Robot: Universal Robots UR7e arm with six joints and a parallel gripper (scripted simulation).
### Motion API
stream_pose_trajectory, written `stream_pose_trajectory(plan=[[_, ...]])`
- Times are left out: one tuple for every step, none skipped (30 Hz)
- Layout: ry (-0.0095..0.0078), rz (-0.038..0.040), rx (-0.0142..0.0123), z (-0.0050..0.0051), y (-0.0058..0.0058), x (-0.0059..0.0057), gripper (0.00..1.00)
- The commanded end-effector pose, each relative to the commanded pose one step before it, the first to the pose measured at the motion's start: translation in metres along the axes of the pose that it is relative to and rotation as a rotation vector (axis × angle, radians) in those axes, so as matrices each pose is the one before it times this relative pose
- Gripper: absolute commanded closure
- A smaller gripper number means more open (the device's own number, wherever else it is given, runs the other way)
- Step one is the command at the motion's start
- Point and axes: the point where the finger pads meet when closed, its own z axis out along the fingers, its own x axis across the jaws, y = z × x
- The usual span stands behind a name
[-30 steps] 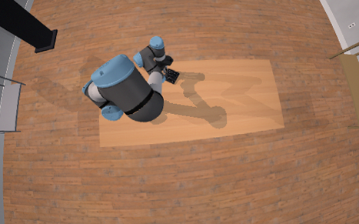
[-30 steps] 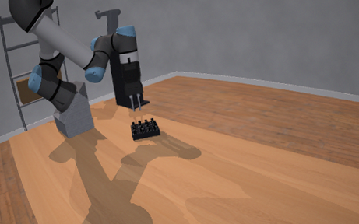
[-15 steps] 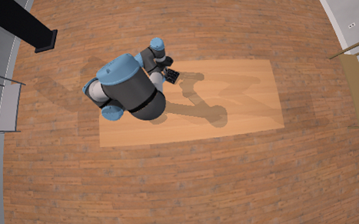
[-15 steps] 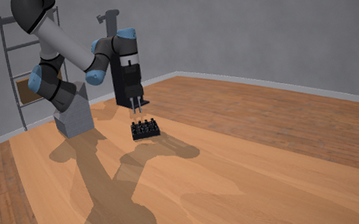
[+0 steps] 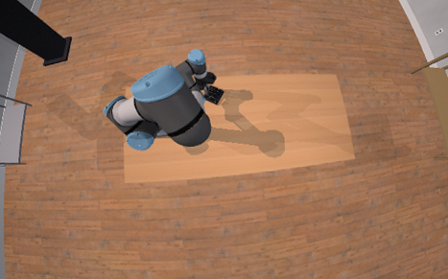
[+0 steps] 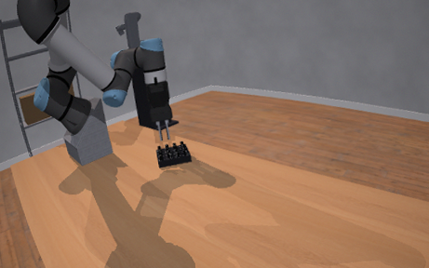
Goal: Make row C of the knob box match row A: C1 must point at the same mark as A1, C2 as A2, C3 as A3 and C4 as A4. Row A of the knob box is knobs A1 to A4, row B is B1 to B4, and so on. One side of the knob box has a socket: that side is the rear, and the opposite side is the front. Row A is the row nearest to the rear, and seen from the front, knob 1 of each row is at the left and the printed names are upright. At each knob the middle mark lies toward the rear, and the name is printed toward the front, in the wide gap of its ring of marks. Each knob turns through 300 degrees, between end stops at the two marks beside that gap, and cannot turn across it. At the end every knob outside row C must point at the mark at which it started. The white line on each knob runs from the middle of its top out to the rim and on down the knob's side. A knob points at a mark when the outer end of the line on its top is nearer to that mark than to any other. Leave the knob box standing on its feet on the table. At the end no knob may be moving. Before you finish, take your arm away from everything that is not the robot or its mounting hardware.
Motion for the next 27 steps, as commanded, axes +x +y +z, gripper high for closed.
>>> stream_pose_trajectory(plan=[[0.0006, -0.00207, 0.00036, 0.00891, 0.00067, 0.00114, 0.54], [0.0, 0.0, 0.0, 0.0009, 0.00001, -0.00001, 0.54], [0.0, 0.0, 0.0, 0.0, 0.0, 0.0, 0.54], [0.0, 0.0, 0.0, 0.0, 0.0, 0.0, 0.54], [-0.00021, 0.00019, 0.00009, 0.00079, -0.00009, -0.00015, 0.54], [-0.00008, 0.00007, 0.00003, 0.00076, -0.00003, -0.00007, 0.54], [-0.00008, 0.00007, 0.00003, 0.00069, -0.00003, -0.00007, 0.54], [-0.00005, 0.00005, 0.00002, 0.00063, -0.00002, -0.00005, 0.54], [-0.00003, 0.00002, 0.00001, 0.00057, 0.0, -0.00003, 0.54], [0.0, 0.0, 0.0, 0.00051, 0.00001, -0.00001, 0.54], [0.00001, -0.00001, -0.00001, 0.00044, 0.00001, 0.0, 0.54], [-0.00001, -0.00001, -0.00005, 0.00038, 0.00002, -0.00001, 0.54], [-0.00003, 0.00001, -0.00005, 0.00031, 0.00002, -0.00001, 0.54], [-0.00005, 0.00003, -0.00004, 0.00025, 0.0, -0.00003, 0.54], [-0.00008, 0.00005, -0.00003, 0.00019, -0.00001, -0.00004, 0.54], [-0.00009, 0.00007, -0.00002, 0.00013, -0.00002, -0.00006, 0.54], [-0.0001, 0.00007, -0.00001, 0.00009, -0.00003, -0.00006, 0.54], [-0.00015, -0.00002, 0.00007, 0.00002, 0.0, -0.00008, 0.54], [-0.00024, -0.00021, 0.00022, -0.00007, 0.00005, -0.00011, 0.54], [0.0, 0.0, 0.0, 0.0, 0.0, 0.0, 0.54], [0.0, 0.0, 0.0, 0.0, 0.0, 0.0, 0.54], [-0.00081, -0.00004, 0.00061, -0.00037, -0.00005, -0.00023, 0.54], [-0.00028, 0.00023, 0.00016, -0.00013, -0.00008, -0.00005, 0.54], [-0.00019, 0.00019, 0.0001, -0.00009, -0.00007, -0.00003, 0.54], [-0.00008, 0.00013, 0.00003, -0.00005, -0.00004, -0.00001, 0.54], [0.00005, 0.00001, -0.00003, -0.00001, 0.0, 0.00002, 0.54], [0.00007, -0.00003, -0.00004, 0.00001, 0.00002, 0.00002, 0.54]])
